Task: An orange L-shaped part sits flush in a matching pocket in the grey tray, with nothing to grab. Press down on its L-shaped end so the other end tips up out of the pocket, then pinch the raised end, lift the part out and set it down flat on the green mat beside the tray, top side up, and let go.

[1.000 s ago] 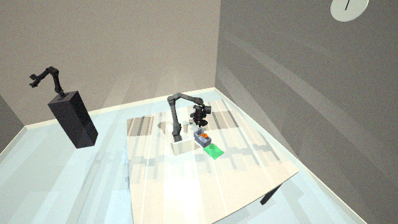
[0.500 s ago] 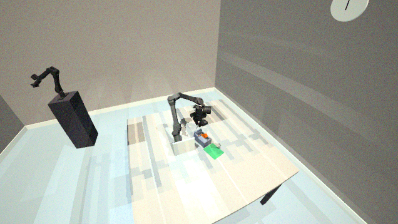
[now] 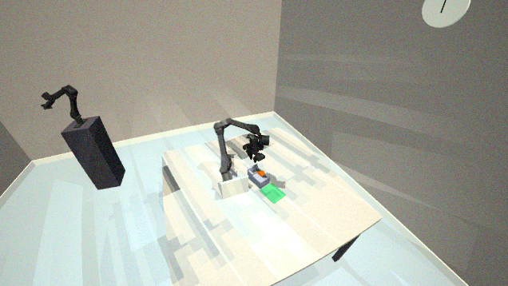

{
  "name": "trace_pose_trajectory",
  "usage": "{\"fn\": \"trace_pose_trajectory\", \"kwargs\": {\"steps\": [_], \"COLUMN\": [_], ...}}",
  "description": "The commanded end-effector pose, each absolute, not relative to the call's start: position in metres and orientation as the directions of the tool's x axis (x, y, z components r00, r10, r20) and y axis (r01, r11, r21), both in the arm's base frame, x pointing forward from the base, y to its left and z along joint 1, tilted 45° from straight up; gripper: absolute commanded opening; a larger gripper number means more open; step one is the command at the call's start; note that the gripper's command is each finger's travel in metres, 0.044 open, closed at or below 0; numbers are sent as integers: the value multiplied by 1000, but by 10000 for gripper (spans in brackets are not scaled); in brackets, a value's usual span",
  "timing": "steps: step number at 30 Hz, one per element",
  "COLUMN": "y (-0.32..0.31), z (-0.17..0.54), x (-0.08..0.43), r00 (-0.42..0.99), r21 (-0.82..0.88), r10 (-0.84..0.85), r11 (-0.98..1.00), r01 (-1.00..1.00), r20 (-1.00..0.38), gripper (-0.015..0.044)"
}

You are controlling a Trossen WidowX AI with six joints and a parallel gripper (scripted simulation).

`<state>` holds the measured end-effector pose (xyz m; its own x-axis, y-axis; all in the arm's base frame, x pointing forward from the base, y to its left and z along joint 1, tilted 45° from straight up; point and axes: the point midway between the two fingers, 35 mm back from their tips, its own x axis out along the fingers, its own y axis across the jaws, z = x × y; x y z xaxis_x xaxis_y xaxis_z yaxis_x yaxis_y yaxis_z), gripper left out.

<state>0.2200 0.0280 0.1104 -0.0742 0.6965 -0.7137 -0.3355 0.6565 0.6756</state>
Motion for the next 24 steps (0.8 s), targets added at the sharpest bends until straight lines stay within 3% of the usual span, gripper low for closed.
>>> {"fn": "trace_pose_trajectory", "kwargs": {"steps": [1,7,13,16,24], "y": [24,5,-15,-20,-20], "z": [107,91,71,65,65], "x": [225,241,256,259,259], "r00": [-72,-70,-68,-68,-68], "r21": [693,622,311,210,210], "r10": [695,693,691,691,691], "r11": [692,683,409,310,310], "r01": [-203,383,858,927,927], "r20": [-715,-718,-719,-720,-720], "gripper": [280,280,280,280,280]}}
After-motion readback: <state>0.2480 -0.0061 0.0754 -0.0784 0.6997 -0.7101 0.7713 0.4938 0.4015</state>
